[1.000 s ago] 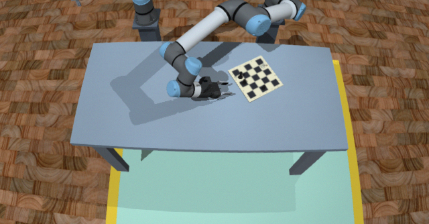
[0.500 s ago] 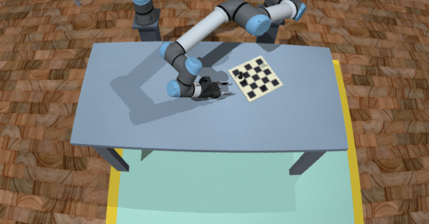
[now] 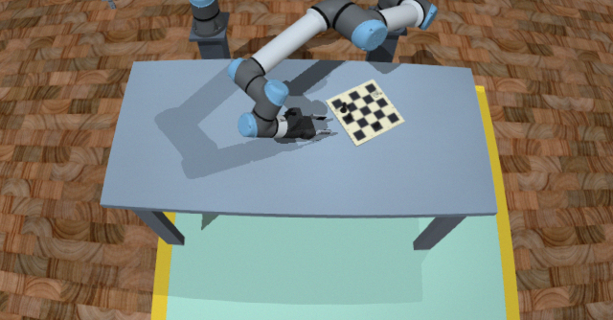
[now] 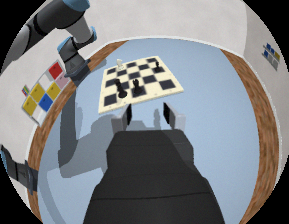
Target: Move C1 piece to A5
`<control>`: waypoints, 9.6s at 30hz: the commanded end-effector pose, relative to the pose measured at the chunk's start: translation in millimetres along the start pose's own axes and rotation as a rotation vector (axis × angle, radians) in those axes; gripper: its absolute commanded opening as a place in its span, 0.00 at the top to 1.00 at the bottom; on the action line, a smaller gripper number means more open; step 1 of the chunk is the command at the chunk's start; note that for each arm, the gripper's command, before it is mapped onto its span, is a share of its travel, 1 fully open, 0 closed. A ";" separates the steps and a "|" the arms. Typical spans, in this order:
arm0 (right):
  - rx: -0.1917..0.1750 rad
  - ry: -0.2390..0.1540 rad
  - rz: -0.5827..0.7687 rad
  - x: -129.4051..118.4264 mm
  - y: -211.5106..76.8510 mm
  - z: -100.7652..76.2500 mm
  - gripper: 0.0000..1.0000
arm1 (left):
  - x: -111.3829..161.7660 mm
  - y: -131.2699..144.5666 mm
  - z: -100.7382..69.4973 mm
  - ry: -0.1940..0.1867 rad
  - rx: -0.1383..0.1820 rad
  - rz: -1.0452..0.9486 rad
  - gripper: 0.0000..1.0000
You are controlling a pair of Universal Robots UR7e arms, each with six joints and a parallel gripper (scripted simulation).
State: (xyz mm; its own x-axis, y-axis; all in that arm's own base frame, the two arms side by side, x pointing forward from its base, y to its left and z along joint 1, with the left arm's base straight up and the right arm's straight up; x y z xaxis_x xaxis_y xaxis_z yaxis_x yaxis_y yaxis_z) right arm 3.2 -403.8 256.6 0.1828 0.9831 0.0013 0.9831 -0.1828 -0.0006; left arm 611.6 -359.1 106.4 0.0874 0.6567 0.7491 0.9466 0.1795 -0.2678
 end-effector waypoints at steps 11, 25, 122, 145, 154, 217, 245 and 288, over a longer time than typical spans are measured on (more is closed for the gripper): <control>-0.001 -0.001 0.000 -0.2 0.1 -0.4 0.00 | 53.5 -19.8 -42.2 -0.002 -0.002 -0.001 0.00; -0.001 -0.001 0.000 -0.2 0.1 -0.4 0.00 | 60.9 -22.6 -47.6 -0.004 -0.003 -0.002 0.00; -0.001 -0.001 0.000 -0.2 0.1 -0.4 0.00 | 187.1 -84.0 55.5 -0.925 0.420 -1.414 0.00; -0.001 -0.001 0.000 -0.2 0.1 -0.4 0.00 | 152.5 -74.1 84.8 -0.922 0.415 -1.415 0.27; -0.001 -0.001 0.000 -0.2 0.1 -0.4 0.00 | 152.5 -74.1 84.8 -0.922 0.415 -1.415 0.27; -0.001 -0.001 0.000 -0.2 0.1 -0.4 0.00 | 112.6 -58.9 115.2 -0.923 0.415 -1.415 0.27; -0.001 -0.001 0.000 -0.2 0.1 -0.4 0.00 | 110.1 -57.9 117.1 -0.923 0.415 -1.415 0.27; -0.001 -0.001 0.000 -0.2 0.1 -0.4 0.00 | 87.9 -50.0 135.1 -0.923 0.415 -1.415 0.27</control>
State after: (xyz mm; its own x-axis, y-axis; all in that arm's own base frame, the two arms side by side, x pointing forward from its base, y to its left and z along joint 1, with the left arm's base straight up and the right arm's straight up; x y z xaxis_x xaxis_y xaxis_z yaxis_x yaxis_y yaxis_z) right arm 3.2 -403.8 256.6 0.1828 0.9831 0.0013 0.9831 -0.1828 -0.0006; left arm 529.7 -211.2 103.0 -0.9998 -0.0205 0.0001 -0.0205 0.9998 0.0000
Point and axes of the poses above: on each arm, the point where the finger pads meet when closed, its own z axis out along the fingers, its own y axis across the jaws, x = y × z, the point moved 7 cm from there along -z, back along the fingers, and after that the axes turned 11 degrees about z, right-handed, at the moved point
